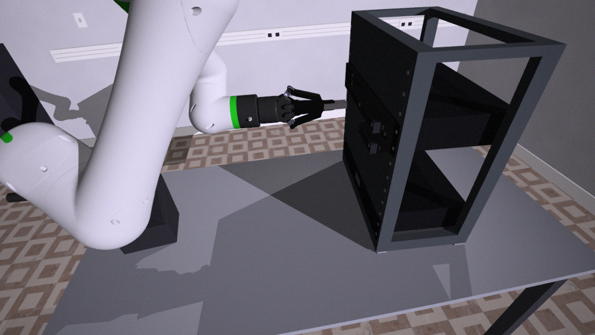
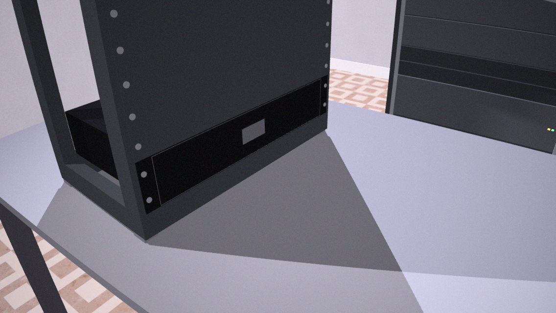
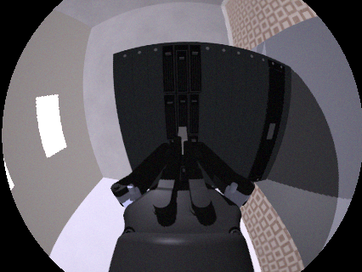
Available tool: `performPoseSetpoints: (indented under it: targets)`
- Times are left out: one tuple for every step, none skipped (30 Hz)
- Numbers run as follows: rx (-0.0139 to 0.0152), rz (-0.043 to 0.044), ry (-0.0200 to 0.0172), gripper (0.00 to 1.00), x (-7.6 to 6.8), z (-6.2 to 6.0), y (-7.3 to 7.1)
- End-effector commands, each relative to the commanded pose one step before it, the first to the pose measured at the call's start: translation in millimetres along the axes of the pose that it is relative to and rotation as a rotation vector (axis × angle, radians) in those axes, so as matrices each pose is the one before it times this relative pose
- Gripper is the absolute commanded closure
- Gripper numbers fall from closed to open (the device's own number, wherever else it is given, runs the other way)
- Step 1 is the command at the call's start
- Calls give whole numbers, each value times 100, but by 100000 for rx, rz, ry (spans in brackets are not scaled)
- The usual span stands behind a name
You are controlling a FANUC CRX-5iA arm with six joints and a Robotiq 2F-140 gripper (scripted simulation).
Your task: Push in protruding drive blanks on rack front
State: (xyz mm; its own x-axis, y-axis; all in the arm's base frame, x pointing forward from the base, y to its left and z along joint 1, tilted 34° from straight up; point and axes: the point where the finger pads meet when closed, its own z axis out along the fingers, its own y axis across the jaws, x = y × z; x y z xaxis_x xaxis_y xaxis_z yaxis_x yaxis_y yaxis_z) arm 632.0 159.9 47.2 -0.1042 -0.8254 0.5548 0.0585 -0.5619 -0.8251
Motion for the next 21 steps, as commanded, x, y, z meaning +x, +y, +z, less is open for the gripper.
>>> performPoseSetpoints:
  targets:
    - [139,101,1,90,-23,16,-96]
    - [0,0,0,90,0,0,0]
    - [0,0,0,90,0,0,0]
    - [0,0,0,90,0,0,0]
    - [0,0,0,90,0,0,0]
    - [0,0,0,90,0,0,0]
    - [0,0,0,90,0,0,0]
    - [0,0,0,90,0,0,0]
    - [0,0,0,90,0,0,0]
    - [0,0,0,90,0,0,0]
    - [0,0,0,90,0,0,0]
    - [0,0,0,90,6,-6,6]
    - [0,0,0,90,38,-38,40]
    - [0,0,0,90,89,-90,93]
    - [0,0,0,90,0,0,0]
    - [0,0,0,90,0,0,0]
    - [0,0,-1,90,150,-151,155]
    - [0,0,0,90,211,-214,219]
    - [0,0,0,90,265,-269,275]
    - [0,0,0,90,307,-311,318]
    - [0,0,1,90,332,-337,345]
